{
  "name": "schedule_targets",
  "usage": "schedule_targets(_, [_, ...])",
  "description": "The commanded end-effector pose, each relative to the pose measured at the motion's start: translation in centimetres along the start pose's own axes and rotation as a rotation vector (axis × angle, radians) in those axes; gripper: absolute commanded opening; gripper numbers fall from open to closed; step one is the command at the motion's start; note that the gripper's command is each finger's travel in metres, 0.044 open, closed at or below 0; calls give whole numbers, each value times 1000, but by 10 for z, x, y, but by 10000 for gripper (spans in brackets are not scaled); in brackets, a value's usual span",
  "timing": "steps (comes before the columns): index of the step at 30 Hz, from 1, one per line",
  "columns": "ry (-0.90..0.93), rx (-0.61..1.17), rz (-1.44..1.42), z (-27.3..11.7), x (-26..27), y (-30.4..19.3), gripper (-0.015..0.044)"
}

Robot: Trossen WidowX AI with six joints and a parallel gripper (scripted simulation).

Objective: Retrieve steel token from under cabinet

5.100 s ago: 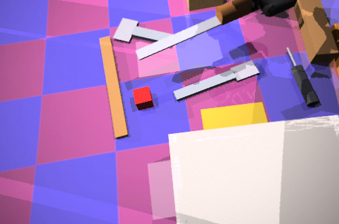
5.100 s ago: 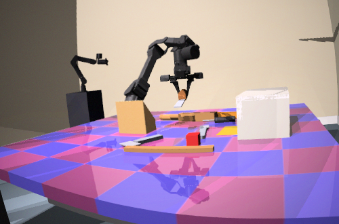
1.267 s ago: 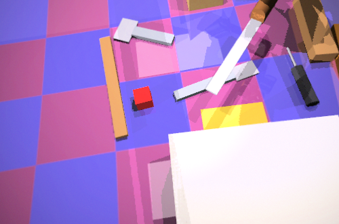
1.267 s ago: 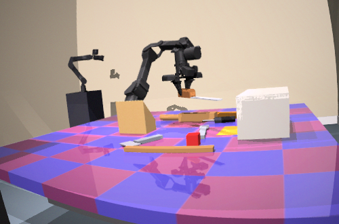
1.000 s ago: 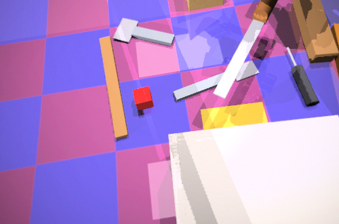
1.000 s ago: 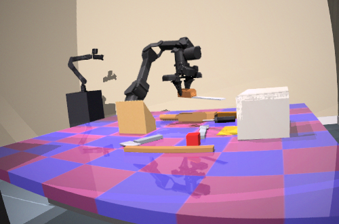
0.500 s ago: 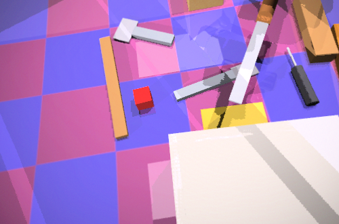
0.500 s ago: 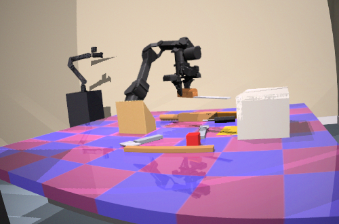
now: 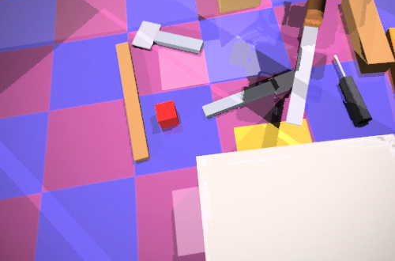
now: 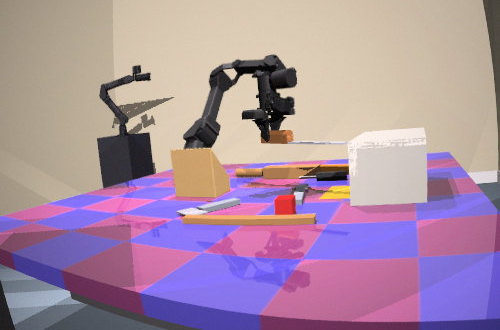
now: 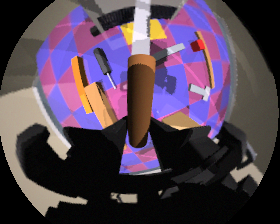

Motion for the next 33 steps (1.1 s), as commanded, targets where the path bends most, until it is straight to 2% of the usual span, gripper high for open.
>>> schedule_targets(1, [-1, -6, -38, -1, 0, 0, 0])
schedule_targets(33, [-2, -6, -290, -1, 0, 0, 0])
Point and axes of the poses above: the point midway between the two fingers, 35 mm back from their tips, its own z axis out along the fingers, its own x axis across the jaws, y = z × x, the point moved 1 cm from there along -z, back along the fingers, and after that the axes turned 6 degrees about z, right-handed, at the moved point
